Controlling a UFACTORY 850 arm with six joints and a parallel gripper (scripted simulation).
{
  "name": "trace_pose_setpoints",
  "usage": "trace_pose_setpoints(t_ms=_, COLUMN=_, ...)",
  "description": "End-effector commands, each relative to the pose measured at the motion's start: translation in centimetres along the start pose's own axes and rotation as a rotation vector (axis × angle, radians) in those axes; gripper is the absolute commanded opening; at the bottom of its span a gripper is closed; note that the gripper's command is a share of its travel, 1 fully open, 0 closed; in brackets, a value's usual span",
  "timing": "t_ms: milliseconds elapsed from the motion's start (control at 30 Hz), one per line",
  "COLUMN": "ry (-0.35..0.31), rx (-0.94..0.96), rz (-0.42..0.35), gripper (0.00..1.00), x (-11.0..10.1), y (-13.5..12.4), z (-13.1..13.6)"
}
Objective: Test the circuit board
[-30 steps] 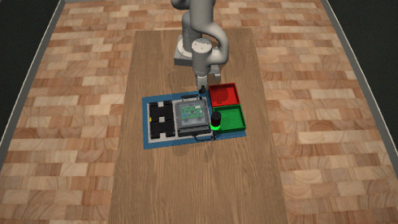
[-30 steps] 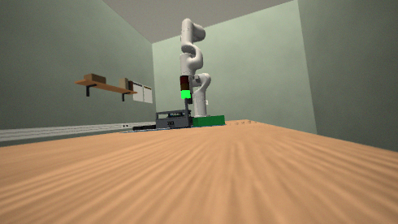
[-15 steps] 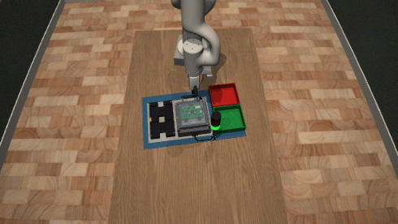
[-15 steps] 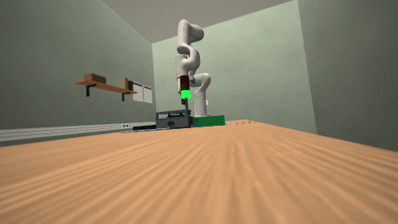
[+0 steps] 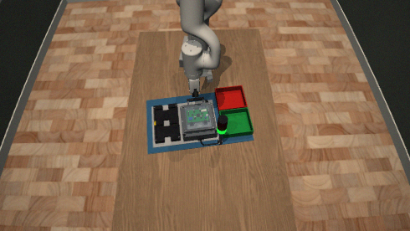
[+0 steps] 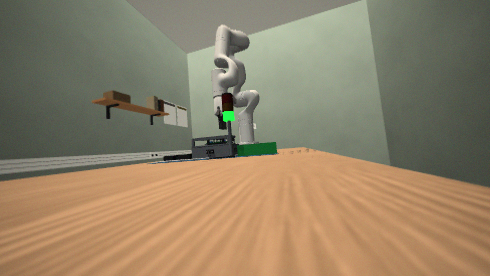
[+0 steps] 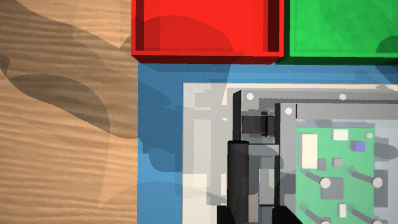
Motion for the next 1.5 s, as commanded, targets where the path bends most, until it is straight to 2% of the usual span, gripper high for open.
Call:
trace_pose_setpoints(t_ms=0, ry=-0.002, rx=0.0, rz=0.0, gripper=0.28, x=0.0, y=-0.1, z=0.1)
trace_pose_setpoints(t_ms=567, ry=-0.002, rx=0.0, rz=0.0, gripper=0.28, x=1.9, y=-0.1, z=0.1)
trace_pose_setpoints(t_ms=1233, ry=-0.002, rx=0.0, rz=0.0, gripper=0.28, x=2.2, y=-0.1, z=0.1)
trace_pose_setpoints(t_ms=1467, ry=-0.002, rx=0.0, rz=0.0, gripper=0.28, x=2.9, y=-0.1, z=0.1)
Point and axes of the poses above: the point where the finger pads meet when closed, its own x axis out along the fingers, its own z axis across the jaws, y = z × x, the point moved 9 cm from there along -x, back along the fingers, and after that the axes turned 7 degrees about -x, right-handed, at the moved point
